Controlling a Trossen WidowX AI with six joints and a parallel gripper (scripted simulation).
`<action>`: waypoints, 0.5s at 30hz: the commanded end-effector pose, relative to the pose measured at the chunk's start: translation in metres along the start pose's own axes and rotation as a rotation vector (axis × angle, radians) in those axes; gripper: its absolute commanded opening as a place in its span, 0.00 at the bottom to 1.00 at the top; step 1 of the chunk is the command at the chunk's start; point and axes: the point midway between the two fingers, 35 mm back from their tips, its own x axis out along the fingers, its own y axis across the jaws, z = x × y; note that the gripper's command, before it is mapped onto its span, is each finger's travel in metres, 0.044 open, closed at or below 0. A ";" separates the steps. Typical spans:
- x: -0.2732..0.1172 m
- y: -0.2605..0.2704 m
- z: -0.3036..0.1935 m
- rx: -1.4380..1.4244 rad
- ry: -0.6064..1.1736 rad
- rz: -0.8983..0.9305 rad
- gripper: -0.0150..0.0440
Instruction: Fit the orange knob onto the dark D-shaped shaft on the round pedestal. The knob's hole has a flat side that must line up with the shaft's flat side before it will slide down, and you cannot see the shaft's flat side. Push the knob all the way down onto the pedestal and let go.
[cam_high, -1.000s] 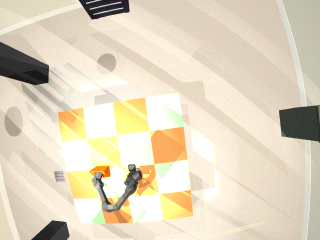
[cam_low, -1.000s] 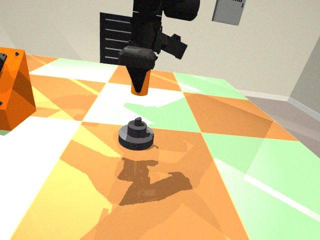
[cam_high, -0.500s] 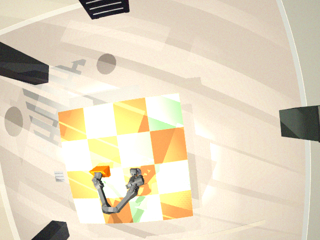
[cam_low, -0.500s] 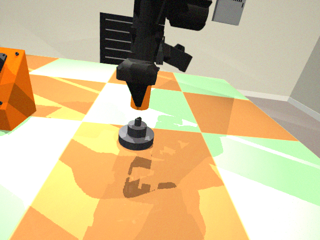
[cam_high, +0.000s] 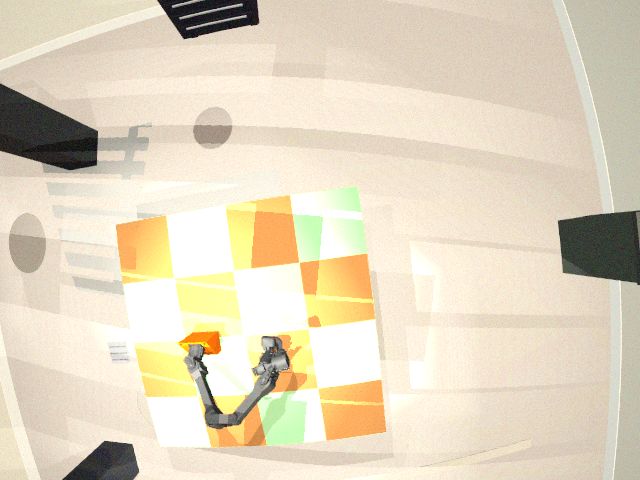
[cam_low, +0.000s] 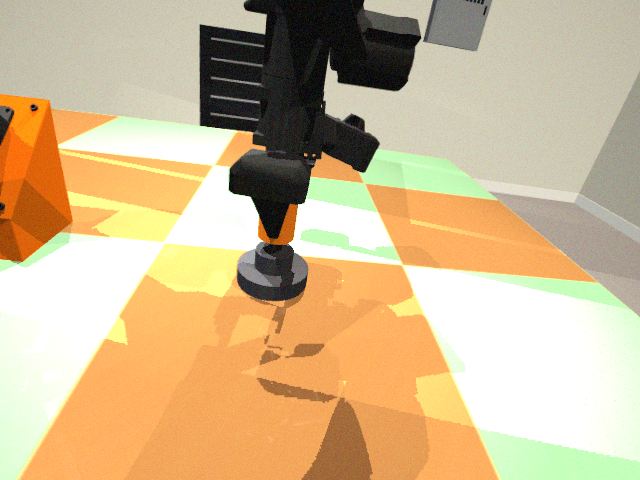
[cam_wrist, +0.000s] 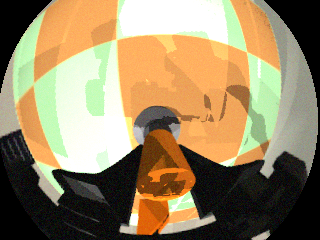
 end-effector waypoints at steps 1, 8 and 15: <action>-0.001 0.002 0.000 -0.002 -0.007 -0.003 0.25; 0.001 0.003 0.001 0.000 -0.007 -0.003 0.25; 0.001 0.001 0.000 0.000 -0.007 -0.004 0.25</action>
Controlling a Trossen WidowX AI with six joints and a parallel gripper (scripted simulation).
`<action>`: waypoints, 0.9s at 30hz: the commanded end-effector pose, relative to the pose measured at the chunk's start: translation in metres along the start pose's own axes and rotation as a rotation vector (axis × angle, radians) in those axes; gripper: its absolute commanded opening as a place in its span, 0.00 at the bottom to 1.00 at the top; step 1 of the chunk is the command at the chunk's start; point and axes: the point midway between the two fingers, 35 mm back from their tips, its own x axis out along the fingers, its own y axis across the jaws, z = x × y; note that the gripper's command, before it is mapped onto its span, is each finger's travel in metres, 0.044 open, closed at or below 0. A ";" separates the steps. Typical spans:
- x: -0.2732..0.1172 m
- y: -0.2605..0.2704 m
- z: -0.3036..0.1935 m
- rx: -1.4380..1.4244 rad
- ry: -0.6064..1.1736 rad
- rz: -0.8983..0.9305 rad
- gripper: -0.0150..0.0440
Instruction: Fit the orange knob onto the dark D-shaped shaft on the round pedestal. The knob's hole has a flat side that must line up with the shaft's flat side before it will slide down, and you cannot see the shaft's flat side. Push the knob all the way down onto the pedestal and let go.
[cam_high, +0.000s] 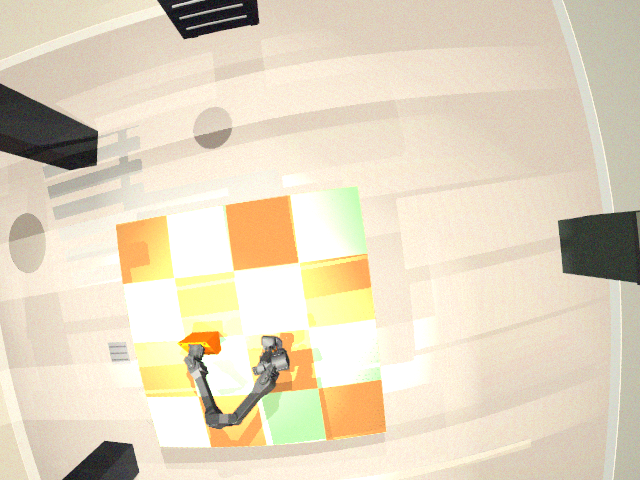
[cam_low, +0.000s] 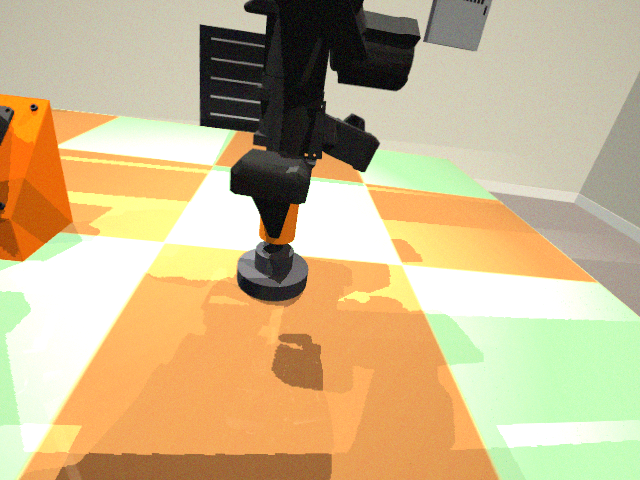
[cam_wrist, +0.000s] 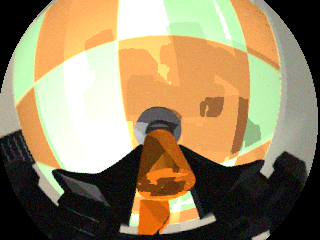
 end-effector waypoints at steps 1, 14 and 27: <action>0.000 -0.001 0.000 0.000 -0.003 -0.004 0.25; 0.001 -0.001 -0.003 0.000 -0.003 -0.004 0.25; -0.005 0.000 -0.002 -0.168 -0.003 -0.004 0.25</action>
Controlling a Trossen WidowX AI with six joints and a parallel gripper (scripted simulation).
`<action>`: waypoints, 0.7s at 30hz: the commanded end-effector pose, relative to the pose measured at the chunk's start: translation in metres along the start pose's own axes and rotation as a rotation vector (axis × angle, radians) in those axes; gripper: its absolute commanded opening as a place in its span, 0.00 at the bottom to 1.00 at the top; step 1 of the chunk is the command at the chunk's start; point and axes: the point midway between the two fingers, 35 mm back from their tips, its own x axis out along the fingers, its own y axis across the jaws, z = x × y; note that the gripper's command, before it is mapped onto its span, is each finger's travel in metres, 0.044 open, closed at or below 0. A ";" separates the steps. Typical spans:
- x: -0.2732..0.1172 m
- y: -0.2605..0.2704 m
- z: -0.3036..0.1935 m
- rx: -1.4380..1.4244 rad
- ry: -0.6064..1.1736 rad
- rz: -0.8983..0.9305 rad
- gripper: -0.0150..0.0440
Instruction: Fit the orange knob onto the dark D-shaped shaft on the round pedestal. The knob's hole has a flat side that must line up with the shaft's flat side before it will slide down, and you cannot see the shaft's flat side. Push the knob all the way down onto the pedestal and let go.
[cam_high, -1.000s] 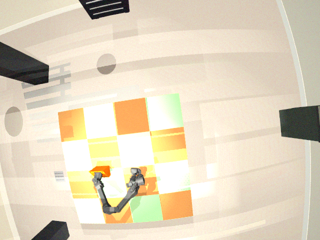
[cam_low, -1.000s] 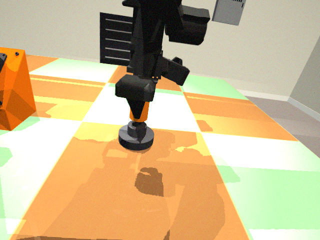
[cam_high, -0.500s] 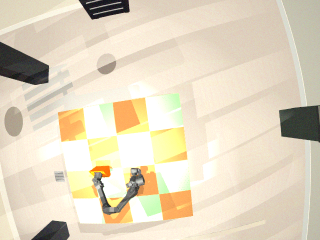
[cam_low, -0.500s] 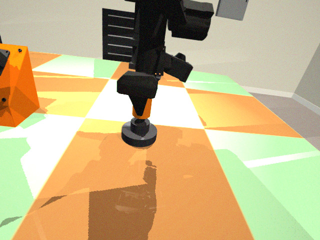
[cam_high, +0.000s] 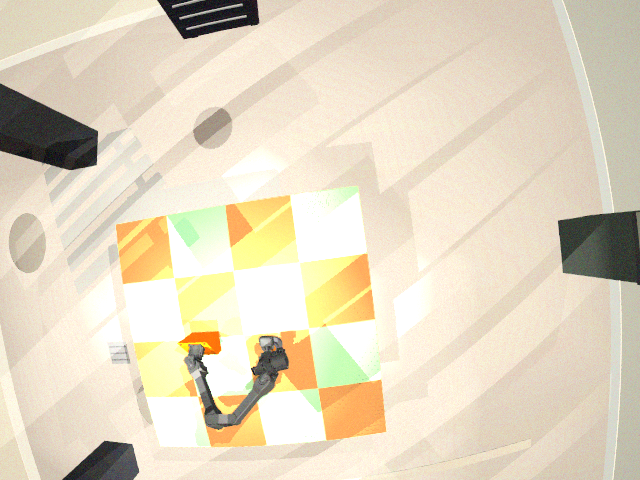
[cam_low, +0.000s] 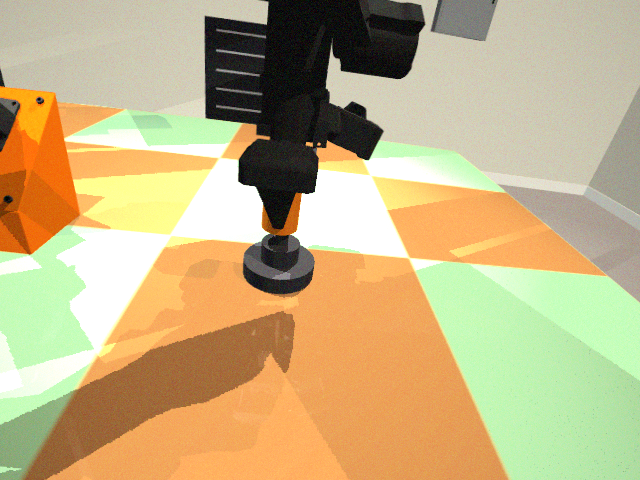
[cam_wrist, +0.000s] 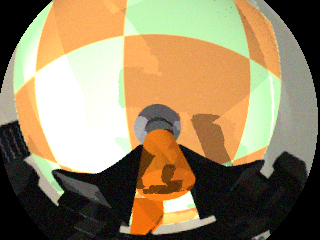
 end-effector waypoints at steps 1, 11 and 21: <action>-0.003 0.001 0.002 -0.130 -0.006 0.000 0.25; -0.002 0.000 0.005 -0.141 -0.006 0.000 0.25; -0.003 -0.002 0.009 -0.140 -0.006 0.000 0.25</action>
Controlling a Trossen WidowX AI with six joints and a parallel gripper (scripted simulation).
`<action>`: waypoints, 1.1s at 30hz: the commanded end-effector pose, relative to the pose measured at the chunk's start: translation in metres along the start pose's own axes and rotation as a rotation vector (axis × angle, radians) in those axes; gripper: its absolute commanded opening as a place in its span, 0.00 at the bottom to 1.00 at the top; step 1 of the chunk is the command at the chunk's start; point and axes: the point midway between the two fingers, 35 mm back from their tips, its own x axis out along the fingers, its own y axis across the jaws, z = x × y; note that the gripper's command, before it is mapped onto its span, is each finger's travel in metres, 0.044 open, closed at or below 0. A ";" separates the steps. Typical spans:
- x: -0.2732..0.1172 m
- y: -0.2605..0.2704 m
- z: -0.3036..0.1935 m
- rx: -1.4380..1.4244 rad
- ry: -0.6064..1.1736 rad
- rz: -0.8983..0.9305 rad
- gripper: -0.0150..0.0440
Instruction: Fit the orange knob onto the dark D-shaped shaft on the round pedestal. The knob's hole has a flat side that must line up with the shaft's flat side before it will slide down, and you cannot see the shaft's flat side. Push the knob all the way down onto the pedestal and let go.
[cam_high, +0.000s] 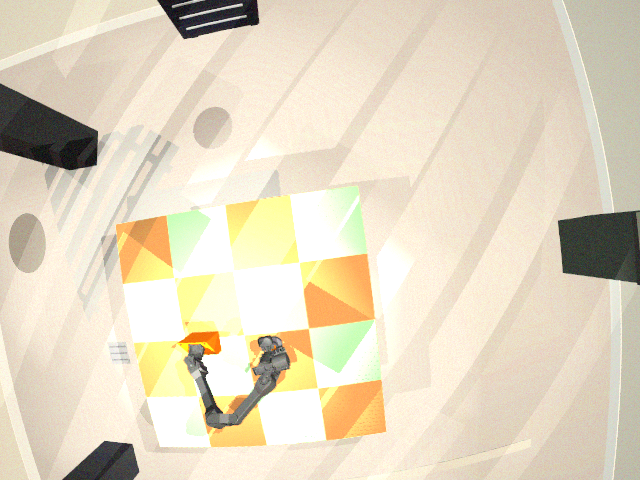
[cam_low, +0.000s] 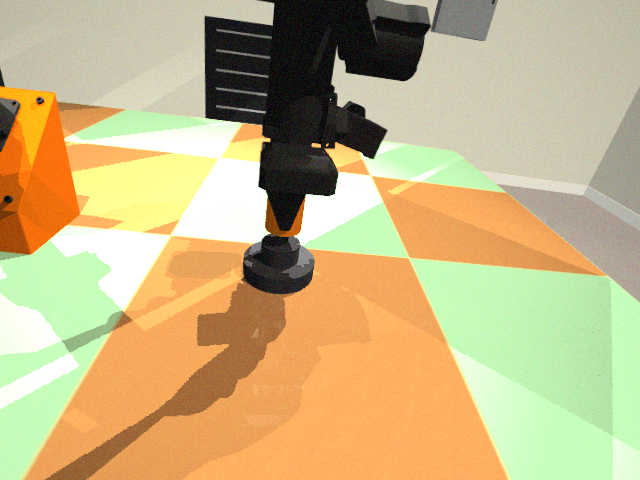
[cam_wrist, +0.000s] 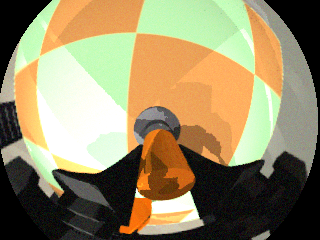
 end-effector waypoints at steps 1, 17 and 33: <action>-0.003 -0.002 0.005 -0.002 -0.010 0.000 0.25; -0.003 -0.001 0.004 -0.002 -0.010 0.000 0.25; 0.000 0.001 -0.002 -0.212 -0.010 -0.001 0.25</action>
